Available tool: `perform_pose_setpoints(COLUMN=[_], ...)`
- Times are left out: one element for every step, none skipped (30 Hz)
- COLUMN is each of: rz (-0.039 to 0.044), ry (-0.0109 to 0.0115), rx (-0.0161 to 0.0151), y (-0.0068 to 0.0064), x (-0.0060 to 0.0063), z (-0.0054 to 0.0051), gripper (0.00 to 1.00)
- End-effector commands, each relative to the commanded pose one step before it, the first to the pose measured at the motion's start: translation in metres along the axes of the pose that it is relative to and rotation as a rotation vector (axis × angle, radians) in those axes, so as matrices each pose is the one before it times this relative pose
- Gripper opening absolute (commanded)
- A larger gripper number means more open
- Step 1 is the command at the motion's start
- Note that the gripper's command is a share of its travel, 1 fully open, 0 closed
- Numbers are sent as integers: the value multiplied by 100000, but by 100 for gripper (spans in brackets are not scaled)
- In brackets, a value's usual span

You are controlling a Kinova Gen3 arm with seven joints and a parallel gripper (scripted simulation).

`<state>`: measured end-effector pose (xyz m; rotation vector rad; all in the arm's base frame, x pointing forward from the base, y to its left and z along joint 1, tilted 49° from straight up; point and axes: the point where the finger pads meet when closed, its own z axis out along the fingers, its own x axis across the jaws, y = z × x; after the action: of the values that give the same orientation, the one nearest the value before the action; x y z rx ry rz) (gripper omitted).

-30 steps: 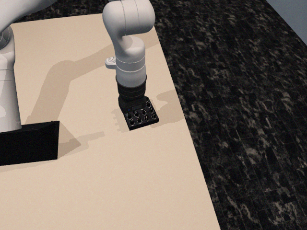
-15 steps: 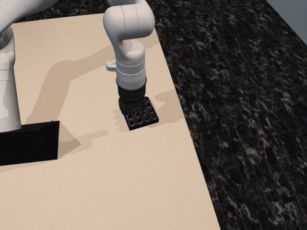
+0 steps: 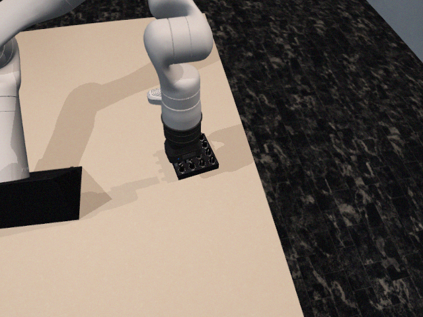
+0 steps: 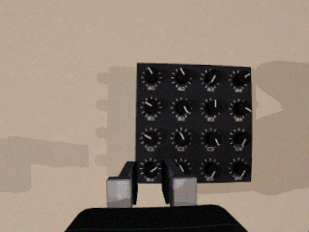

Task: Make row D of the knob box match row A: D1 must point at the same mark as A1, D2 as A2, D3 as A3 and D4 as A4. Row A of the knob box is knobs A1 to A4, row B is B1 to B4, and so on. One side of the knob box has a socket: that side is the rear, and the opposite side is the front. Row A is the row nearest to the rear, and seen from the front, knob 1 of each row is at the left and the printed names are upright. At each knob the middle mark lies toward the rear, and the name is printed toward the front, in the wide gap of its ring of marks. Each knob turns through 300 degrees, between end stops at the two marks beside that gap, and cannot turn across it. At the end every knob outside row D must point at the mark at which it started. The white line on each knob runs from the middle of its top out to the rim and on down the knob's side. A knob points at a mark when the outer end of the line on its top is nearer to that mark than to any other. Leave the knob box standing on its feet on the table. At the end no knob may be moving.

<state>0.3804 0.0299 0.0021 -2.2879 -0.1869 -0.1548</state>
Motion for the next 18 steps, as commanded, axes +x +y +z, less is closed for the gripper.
perform_pose_setpoints(rz=[-595, -119, 47, 46, 15, -8, -18, -16, -9, -5, -4, -5, -6, -6, -5, -5, 0, 0], ry=[106, 40, -16, -16, -5, 2, 6, 5, 3, 2, 1, 2, 2, 2, 2, 2, 0, 0], rx=[-504, -58, 26, 25, 8, -4, -8, -6, -3, -2, -1, -2, -2, -3, -3, -2, 0, 0], y=[162, 29, -14, -14, -5, 1, 3, 3, 1, 0, 0, 1, 1, 1, 1, 1, 0, 0], x=[9, 52, -17, -17, -4, 5, 9, 8, 5, 3, 3, 3, 3, 3, 3, 2, 0, 0], z=[403, 93, 107, 102, 92, 83, 75, 69, 63, 56, 50, 43, 36, 30, 24, 19, 0, 0], gripper=[46, 46, 46, 46, 46, 46, 46, 46, 46, 46, 46, 46, 46, 46, 46, 46, 46, 46])
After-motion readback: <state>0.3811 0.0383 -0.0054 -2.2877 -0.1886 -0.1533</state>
